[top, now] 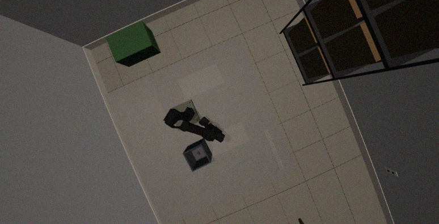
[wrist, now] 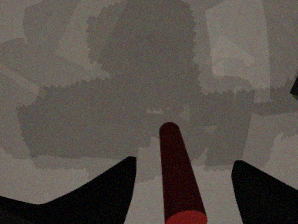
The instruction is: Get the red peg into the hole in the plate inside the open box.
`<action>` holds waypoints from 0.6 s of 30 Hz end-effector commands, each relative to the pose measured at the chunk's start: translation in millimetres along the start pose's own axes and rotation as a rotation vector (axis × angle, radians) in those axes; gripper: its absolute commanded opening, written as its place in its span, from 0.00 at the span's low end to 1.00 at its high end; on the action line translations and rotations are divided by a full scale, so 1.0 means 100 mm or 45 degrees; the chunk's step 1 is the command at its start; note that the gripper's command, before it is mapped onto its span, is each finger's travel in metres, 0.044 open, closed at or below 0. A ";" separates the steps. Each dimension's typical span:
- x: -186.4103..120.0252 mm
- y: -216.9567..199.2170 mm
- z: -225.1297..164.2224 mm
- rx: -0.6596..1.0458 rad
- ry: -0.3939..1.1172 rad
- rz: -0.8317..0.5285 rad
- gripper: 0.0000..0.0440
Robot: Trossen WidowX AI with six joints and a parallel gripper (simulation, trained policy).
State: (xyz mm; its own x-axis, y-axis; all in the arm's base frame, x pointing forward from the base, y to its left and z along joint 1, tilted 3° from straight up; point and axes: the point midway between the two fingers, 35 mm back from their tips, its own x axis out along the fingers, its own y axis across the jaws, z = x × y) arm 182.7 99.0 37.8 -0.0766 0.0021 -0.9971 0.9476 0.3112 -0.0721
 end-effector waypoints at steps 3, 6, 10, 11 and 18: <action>0.03 0.05 0.01 -0.013 0.017 0.009 0.32; 0.03 0.09 0.01 -0.026 0.028 0.020 0.14; -0.03 0.14 0.01 -0.028 0.050 0.054 0.02; -0.06 0.16 0.01 -0.024 0.058 0.071 0.02; -0.32 0.26 0.00 -0.008 0.111 0.180 0.00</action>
State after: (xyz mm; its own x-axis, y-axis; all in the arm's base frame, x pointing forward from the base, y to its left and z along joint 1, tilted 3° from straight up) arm 205.9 105.4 59.6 0.0089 0.1081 -0.9941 0.9502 0.3087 0.0420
